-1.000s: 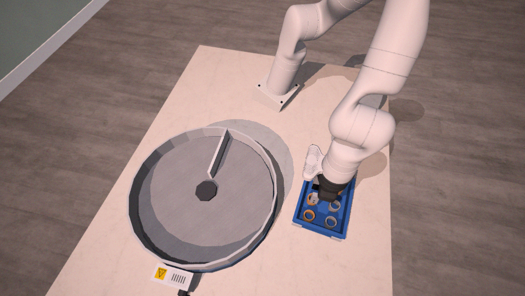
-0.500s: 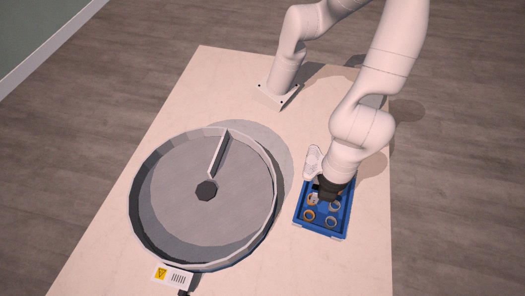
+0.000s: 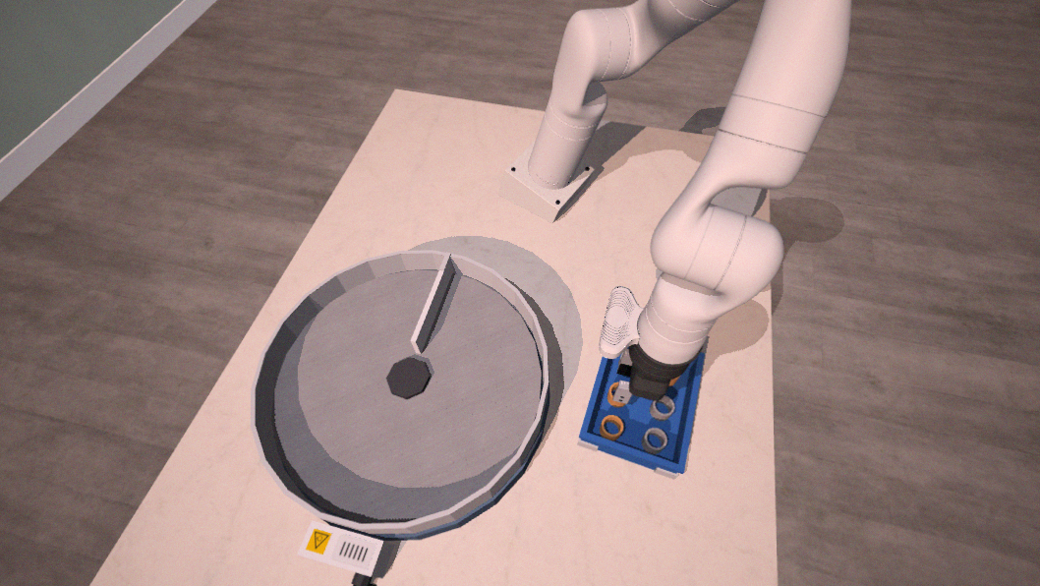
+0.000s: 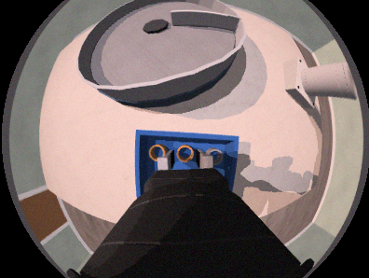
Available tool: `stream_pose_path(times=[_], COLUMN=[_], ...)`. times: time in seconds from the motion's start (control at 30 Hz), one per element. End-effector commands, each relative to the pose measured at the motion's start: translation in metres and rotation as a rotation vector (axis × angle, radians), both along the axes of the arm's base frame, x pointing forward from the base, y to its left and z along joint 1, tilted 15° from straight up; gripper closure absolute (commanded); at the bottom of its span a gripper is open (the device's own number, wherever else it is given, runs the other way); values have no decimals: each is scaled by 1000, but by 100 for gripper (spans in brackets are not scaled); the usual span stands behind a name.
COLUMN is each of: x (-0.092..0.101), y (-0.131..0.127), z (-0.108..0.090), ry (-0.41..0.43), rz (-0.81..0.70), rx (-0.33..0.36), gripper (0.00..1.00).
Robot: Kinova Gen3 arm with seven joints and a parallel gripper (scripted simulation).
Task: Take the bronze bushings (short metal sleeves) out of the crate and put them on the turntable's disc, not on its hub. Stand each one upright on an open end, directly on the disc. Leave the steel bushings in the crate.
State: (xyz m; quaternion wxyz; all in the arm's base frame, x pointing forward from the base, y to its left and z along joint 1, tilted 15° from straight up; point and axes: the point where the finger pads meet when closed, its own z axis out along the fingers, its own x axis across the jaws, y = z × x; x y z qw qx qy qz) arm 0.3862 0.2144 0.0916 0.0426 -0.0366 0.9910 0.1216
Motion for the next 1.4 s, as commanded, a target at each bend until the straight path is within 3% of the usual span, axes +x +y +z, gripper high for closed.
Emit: stream_pose_path(times=[0.0,0.53,1.37], x=[1,2,2], y=[0,5,5], z=[0,-18,-18], ry=[-1,-1,-1], rz=[0,0,0], rx=[1,1,1], gripper=[24,24,24])
